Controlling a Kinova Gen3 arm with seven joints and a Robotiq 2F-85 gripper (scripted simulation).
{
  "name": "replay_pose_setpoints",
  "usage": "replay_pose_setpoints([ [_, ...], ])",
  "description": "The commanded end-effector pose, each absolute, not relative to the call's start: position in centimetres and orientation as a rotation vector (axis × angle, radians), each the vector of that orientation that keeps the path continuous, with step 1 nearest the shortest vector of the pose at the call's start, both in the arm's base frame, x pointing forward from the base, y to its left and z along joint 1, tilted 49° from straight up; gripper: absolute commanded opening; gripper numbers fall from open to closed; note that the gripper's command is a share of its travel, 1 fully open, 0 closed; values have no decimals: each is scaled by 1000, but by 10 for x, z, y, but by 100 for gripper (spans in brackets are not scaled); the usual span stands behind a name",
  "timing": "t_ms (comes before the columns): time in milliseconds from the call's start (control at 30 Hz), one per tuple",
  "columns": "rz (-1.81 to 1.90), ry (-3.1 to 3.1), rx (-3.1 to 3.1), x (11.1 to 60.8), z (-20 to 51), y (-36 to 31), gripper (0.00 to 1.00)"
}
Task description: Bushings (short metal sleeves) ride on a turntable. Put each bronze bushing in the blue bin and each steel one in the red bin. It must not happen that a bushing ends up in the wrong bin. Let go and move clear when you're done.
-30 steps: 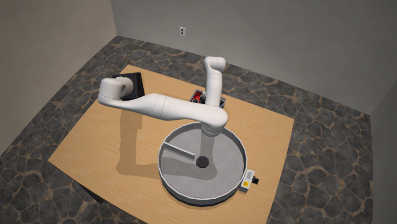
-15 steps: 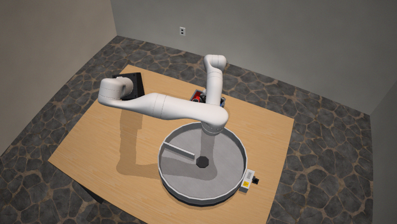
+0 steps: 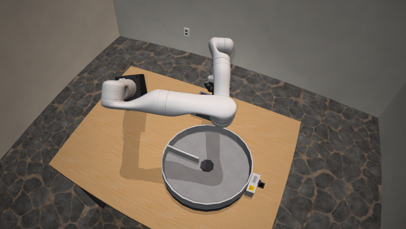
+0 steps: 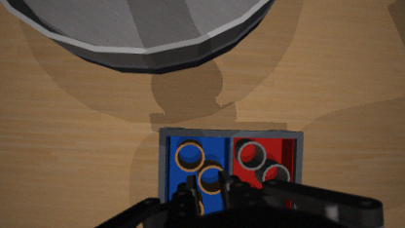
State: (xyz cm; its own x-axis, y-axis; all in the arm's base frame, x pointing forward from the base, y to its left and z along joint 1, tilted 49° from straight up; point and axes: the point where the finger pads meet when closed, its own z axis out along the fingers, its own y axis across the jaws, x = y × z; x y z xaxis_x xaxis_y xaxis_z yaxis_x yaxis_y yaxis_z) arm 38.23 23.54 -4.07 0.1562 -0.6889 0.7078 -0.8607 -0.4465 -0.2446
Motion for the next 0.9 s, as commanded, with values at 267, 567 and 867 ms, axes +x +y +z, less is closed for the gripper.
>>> replay_pose_setpoints([
  [267, 1180, -1524, 2212, 380, -32, 243, 19],
  [567, 1179, -1511, 2223, 381, -35, 242, 19],
  [867, 1179, -1511, 2223, 381, -35, 242, 19],
])
